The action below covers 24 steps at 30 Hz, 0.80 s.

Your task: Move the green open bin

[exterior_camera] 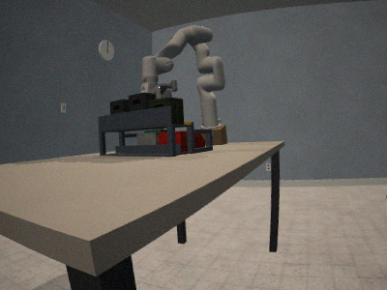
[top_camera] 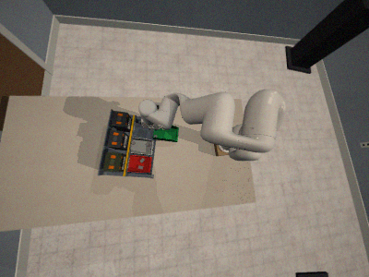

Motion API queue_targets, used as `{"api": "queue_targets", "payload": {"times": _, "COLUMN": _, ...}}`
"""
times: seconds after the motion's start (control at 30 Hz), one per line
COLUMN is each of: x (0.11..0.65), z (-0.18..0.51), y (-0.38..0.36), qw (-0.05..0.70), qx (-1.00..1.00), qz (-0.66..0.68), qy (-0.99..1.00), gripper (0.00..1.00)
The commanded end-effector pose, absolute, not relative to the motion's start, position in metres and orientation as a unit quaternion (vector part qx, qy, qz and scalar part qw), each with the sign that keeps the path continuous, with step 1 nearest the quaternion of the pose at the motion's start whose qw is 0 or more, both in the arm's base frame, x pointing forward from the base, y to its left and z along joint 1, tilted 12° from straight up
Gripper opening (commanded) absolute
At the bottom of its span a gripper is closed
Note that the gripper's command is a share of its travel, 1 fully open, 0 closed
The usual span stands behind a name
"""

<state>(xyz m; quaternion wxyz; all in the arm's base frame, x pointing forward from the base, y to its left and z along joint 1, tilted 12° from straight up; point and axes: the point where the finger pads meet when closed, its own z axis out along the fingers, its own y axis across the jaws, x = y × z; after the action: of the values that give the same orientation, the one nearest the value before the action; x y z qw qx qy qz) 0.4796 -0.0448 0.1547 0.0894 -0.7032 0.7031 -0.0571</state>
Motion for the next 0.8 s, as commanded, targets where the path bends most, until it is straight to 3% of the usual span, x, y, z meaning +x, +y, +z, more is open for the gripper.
{"api": "queue_targets", "payload": {"times": 0.0, "x": 0.4793, "z": 0.1556, "y": -0.0449, "qw": 0.091, "qx": -0.703, "qz": -0.059, "qy": 0.703, "gripper": 0.33}}
{"api": "queue_targets", "payload": {"times": 0.77, "x": 0.4811, "z": 0.1458, "y": -0.0445, "qw": 0.091, "qx": -0.703, "qz": -0.059, "qy": 0.703, "gripper": 0.33}}
